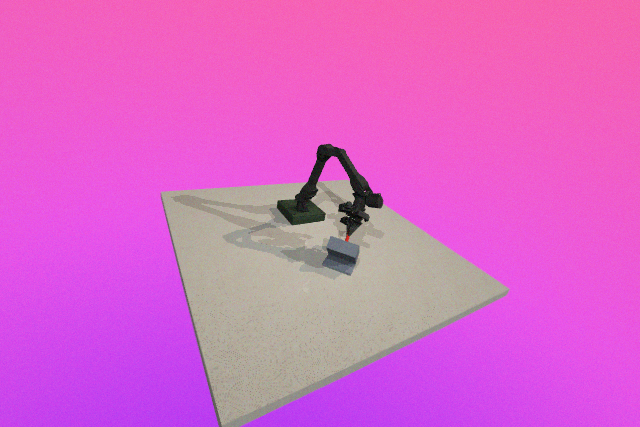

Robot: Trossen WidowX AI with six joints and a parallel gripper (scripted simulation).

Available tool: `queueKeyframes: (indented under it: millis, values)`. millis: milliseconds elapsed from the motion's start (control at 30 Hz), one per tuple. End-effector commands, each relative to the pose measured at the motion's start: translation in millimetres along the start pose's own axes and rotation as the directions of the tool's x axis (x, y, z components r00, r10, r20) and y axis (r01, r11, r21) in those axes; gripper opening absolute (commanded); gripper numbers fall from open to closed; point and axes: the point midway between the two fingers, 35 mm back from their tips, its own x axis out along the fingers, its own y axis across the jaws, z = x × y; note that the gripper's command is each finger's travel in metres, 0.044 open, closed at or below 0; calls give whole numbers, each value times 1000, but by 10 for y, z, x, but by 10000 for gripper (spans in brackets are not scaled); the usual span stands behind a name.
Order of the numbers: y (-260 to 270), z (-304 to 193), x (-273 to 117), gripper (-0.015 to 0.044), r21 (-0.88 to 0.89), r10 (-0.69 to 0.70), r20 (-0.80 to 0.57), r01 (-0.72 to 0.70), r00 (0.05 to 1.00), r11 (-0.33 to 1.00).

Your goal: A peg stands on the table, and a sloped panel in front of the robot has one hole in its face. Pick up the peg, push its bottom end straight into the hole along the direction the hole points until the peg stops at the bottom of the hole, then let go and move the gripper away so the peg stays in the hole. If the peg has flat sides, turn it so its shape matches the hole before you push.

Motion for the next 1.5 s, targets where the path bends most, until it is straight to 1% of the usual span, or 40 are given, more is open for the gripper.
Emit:
queueKeyframes:
  millis: [0,1467]
  values:
    - [-5,-5,27,0,-6,-2,-2,2,1000,1000]
    - [-2,5,242,0,-6,-1,-1,1,1000,1000]
